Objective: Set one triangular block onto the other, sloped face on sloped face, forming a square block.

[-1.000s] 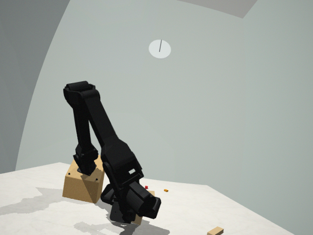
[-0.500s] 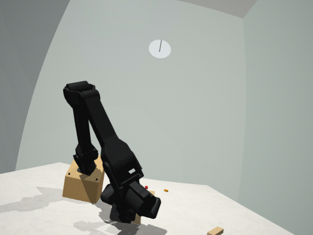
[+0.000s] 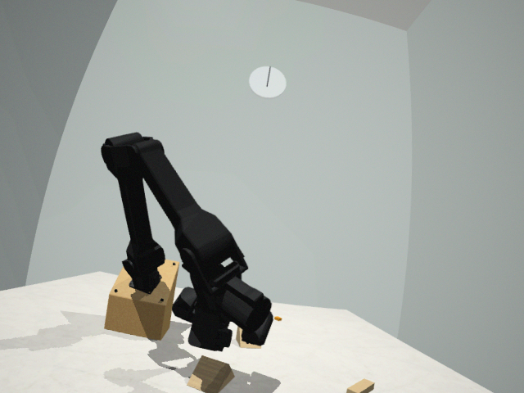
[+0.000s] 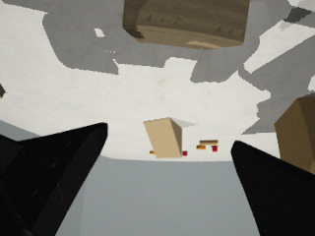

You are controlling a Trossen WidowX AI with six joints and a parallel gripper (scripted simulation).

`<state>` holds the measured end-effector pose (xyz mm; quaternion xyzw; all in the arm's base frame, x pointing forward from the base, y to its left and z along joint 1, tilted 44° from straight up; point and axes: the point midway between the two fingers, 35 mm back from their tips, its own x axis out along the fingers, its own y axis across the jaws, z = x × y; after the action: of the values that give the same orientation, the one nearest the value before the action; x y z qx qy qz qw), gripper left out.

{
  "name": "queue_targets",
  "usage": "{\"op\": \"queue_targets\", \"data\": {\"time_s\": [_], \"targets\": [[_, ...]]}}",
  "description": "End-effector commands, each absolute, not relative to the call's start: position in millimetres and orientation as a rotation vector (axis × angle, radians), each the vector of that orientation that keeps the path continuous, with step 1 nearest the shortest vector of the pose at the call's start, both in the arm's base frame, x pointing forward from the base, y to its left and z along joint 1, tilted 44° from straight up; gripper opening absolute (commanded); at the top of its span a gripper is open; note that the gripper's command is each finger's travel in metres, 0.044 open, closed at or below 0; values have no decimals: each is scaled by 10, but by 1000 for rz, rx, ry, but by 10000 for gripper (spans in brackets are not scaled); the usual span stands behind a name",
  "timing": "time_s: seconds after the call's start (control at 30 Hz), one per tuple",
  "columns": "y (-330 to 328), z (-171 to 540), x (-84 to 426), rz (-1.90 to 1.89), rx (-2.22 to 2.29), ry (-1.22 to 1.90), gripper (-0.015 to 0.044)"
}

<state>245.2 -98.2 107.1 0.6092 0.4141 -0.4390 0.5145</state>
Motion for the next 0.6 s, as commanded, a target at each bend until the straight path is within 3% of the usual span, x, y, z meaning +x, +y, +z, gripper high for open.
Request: {"op": "queue_targets", "data": {"time_s": [0.0, 0.27, 0.57], "targets": [[-618, 1522, 2375, -1024, 1461, 970, 440], [-717, 1533, 2399, -1013, 1455, 966, 440], [-1741, 1873, 2146, -1026, 1430, 944, 440]]}}
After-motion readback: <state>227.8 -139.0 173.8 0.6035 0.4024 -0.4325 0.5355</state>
